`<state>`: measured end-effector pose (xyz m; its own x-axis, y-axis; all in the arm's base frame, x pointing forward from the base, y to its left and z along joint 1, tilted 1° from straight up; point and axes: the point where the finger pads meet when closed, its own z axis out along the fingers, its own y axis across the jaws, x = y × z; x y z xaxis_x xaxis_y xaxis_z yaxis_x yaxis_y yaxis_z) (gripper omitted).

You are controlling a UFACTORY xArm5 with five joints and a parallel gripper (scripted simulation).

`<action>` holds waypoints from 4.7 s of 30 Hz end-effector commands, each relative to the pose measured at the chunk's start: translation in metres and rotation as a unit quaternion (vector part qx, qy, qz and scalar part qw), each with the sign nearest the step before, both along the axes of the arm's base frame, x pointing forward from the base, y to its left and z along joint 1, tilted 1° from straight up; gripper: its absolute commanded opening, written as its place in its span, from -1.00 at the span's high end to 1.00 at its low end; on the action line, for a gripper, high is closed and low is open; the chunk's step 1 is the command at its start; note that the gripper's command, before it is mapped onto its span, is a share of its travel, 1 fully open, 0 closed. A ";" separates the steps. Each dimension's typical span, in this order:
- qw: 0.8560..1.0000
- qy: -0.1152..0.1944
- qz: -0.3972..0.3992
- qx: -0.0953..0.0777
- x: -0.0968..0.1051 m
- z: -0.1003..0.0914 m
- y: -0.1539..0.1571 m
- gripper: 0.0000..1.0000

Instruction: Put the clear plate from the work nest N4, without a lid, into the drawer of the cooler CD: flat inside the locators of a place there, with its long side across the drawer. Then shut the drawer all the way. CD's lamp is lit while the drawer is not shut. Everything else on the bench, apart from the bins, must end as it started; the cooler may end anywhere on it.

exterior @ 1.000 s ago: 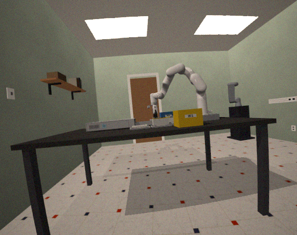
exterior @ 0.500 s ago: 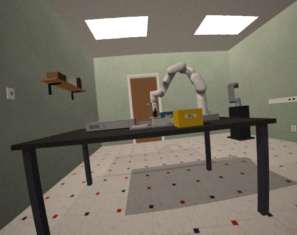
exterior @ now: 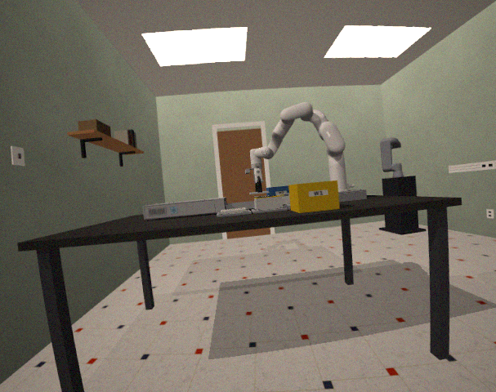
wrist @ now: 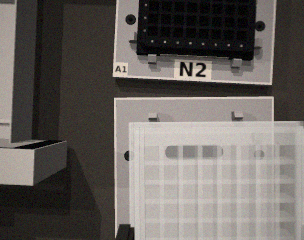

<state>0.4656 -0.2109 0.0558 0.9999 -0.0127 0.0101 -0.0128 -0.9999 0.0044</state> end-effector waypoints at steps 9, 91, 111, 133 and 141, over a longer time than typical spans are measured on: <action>1.000 -0.001 0.000 -0.005 0.001 0.019 0.000 1.00; 0.786 0.005 0.618 -0.010 0.056 0.059 0.092 1.00; 0.725 0.005 0.689 -0.010 0.079 0.058 0.131 1.00; 0.725 0.005 0.689 -0.010 0.107 0.058 0.177 1.00; 0.725 0.005 0.689 -0.010 0.116 0.058 0.192 1.00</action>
